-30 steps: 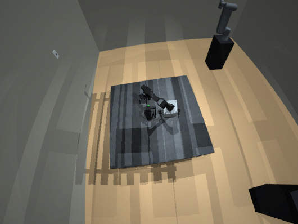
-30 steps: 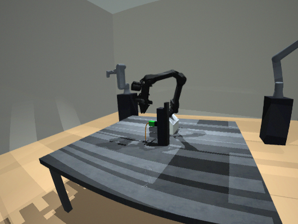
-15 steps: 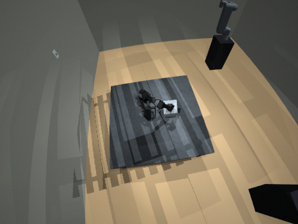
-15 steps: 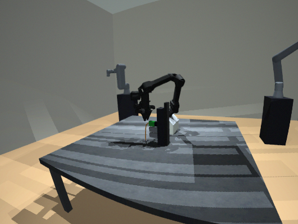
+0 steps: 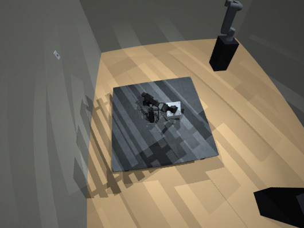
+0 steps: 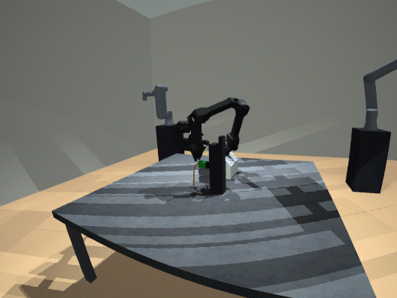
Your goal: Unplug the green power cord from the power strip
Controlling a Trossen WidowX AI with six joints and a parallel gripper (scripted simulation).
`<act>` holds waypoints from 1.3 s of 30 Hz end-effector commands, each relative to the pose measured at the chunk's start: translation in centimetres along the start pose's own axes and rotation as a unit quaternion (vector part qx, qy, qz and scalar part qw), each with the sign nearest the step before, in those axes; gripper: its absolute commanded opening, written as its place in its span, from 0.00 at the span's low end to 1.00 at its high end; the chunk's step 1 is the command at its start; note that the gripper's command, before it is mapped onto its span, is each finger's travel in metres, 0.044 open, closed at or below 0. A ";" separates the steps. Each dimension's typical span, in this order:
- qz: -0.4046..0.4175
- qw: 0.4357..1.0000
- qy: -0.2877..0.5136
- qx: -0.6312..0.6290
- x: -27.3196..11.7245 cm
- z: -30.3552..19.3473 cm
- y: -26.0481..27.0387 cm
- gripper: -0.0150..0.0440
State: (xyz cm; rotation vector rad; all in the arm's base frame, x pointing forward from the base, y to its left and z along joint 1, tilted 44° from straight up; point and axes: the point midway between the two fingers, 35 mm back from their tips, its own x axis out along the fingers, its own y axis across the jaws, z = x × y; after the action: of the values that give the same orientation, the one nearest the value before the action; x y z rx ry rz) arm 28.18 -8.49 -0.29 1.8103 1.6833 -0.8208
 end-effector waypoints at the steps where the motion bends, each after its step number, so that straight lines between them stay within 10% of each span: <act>1: -0.003 1.000 0.005 0.004 0.2 -0.9 -0.3 0.53; 32: -0.003 1.000 0.006 0.004 1.5 -2.1 -0.4 0.53; 39: -0.003 1.000 0.002 0.001 1.2 -2.0 -0.2 0.35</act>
State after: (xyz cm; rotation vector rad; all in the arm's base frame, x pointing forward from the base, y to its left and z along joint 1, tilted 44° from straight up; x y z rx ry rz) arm 28.09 -6.16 0.16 1.8121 1.6938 -0.8255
